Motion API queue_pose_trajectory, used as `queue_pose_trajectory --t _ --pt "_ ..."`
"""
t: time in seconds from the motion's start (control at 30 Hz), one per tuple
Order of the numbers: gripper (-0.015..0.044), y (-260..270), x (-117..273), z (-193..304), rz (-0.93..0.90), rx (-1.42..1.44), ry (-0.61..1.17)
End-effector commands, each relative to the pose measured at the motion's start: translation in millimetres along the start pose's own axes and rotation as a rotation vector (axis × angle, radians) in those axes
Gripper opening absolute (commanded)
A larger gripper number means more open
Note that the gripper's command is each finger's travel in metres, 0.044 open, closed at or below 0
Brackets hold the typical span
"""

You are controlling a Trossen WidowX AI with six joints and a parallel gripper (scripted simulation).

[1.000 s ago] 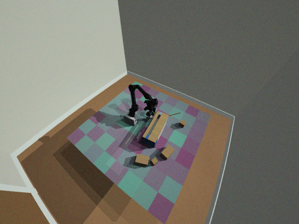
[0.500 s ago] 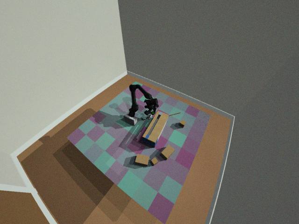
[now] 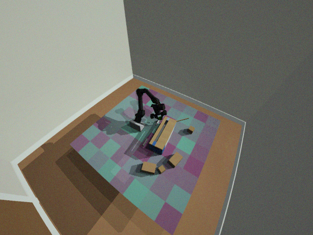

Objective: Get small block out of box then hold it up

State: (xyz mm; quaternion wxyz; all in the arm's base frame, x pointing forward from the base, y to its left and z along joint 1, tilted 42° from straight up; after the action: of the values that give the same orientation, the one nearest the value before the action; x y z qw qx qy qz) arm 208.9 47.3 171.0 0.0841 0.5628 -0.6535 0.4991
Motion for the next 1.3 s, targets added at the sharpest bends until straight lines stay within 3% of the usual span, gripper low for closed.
queue_pose_trajectory --t 0.0,1.27 --pt "0.0 -2 3 2 -0.001 -0.173 -0.006" --pt "0.0 -6 24 17 -0.041 -1.721 -0.041"
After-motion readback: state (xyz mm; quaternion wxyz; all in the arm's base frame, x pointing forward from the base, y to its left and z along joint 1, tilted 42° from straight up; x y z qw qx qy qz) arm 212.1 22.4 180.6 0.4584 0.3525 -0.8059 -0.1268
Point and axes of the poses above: the point midway between the two fingers, 35 mm back from their tips, its own x axis back along the fingers, its own y axis across the jaws, z = x × y, the point moved 4 cm from there along x, back along the fingers, and after that the axes turned 6 degrees about -x, right-handed, at the moved point
